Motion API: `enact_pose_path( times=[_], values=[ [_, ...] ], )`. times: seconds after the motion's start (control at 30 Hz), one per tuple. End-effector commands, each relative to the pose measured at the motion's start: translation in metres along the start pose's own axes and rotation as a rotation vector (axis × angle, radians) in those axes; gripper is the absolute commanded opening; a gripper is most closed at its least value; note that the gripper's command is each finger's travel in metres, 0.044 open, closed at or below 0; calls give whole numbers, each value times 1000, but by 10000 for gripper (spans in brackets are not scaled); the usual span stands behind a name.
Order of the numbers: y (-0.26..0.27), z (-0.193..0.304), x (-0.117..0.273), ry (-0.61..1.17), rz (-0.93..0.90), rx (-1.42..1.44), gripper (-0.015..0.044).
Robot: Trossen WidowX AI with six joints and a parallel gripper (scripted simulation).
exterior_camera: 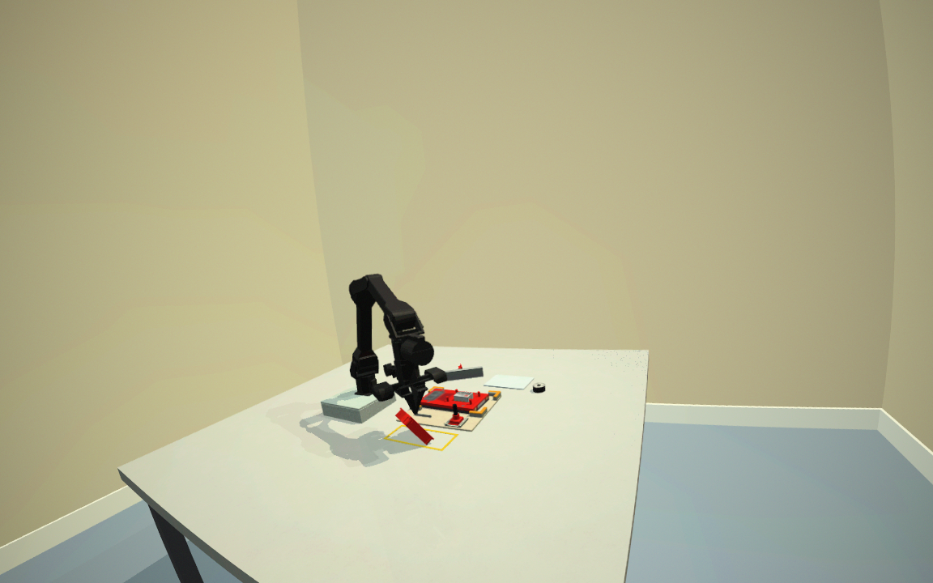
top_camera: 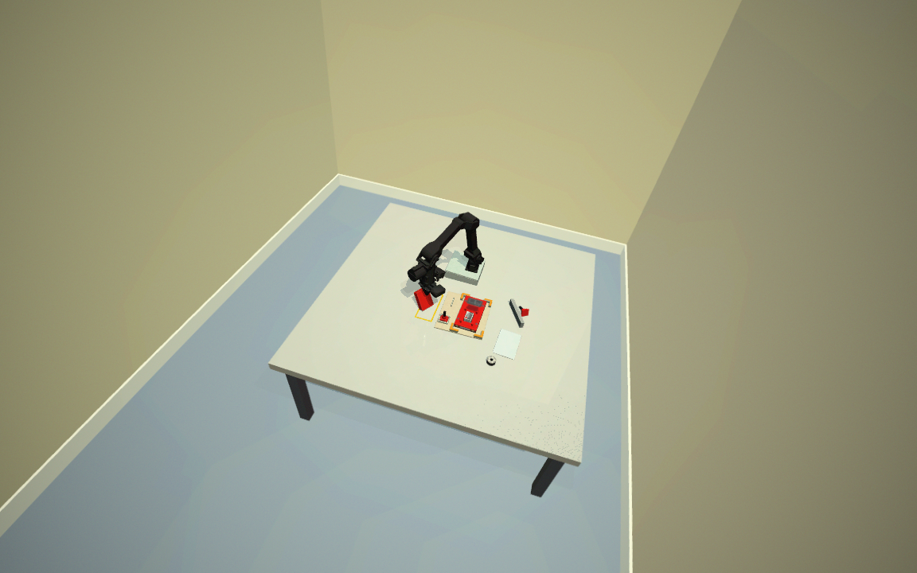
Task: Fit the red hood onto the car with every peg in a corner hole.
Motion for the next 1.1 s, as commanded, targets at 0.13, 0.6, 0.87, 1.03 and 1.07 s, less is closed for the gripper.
enact_pose_path(
  times=[0.13, 0.6, 0.87, 1.03, 1.07],
  values=[
    [2, 3, 22, 4, -5, 2, 0],
    [-2, 2, 76, 13, 3, 0, 0],
    [-2, 2, 76, 13, 3, 0, 0],
    [-2, 2, 76, 13, 3, 0, 0],
    [-2, 2, 76, 13, 3, 0, 0]
  ],
)
Point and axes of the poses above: the point midway between the two fingers, 35 mm back from their tips, its own x axis back along the fingers, its own y axis across the jaws, z = x × y, the point moved 1 cm from there along x, back along the fingers, and after that the axes turned 9 degrees about -x, right-handed, at the moved point
